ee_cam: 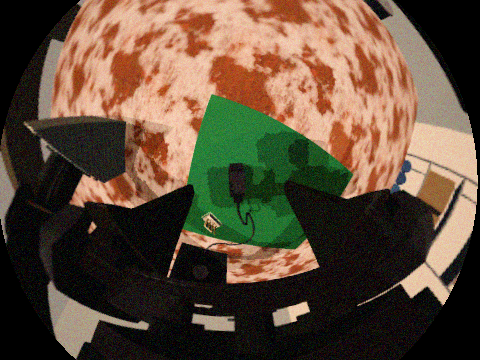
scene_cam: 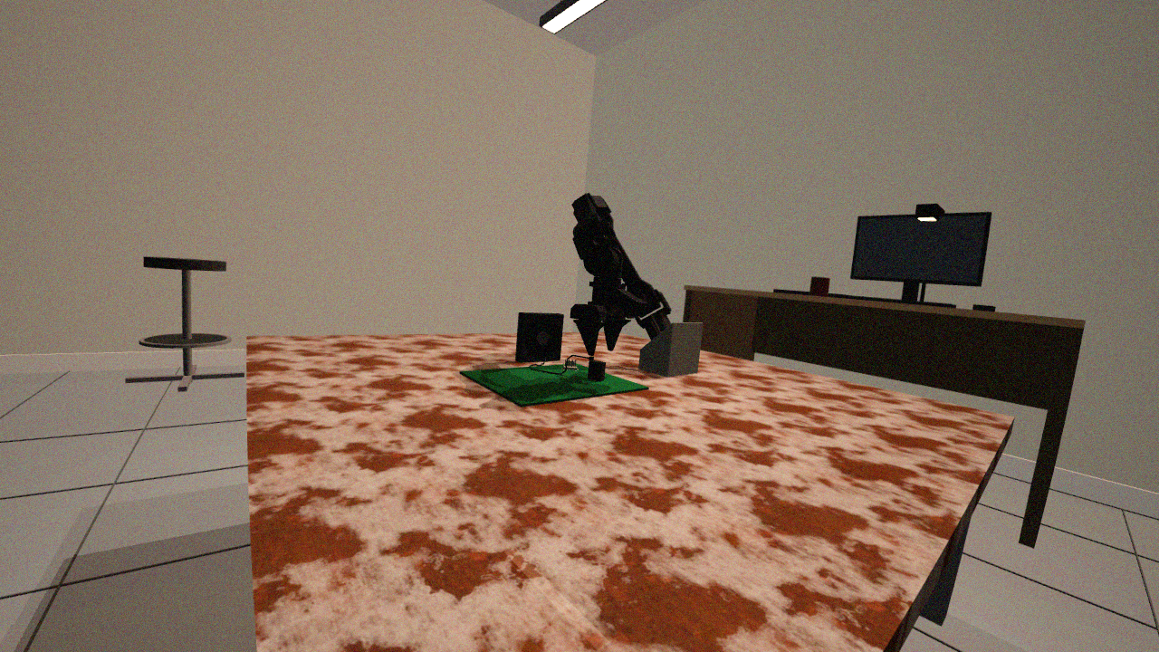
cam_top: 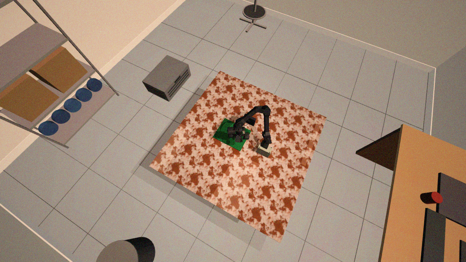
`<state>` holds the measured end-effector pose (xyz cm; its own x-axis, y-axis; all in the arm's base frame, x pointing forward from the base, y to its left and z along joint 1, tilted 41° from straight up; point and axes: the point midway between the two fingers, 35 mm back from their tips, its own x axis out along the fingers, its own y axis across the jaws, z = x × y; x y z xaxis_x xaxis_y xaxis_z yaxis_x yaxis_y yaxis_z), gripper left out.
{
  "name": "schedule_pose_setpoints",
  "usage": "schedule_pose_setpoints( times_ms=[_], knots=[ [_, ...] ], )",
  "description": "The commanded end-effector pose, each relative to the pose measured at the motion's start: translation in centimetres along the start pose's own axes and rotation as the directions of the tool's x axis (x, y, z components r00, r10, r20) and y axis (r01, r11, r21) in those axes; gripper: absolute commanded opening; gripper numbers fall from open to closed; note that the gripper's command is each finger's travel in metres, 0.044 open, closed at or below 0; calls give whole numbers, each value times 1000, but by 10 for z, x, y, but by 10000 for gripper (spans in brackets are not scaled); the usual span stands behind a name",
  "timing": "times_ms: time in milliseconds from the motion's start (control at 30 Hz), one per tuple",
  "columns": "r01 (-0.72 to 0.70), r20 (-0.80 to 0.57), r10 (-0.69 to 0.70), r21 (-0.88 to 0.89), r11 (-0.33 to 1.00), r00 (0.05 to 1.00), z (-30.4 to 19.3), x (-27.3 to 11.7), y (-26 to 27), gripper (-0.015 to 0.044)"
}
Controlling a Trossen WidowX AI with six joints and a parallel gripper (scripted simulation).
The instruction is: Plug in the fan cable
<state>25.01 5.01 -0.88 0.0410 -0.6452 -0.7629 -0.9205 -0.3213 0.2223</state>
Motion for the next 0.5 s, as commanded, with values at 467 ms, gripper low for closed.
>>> schedule_pose_setpoints(
  times_ms=[467],
  knots=[
    [-2, -7, 2, -8, 1000, 1000, -1, 30, 1, 440]
  ],
)
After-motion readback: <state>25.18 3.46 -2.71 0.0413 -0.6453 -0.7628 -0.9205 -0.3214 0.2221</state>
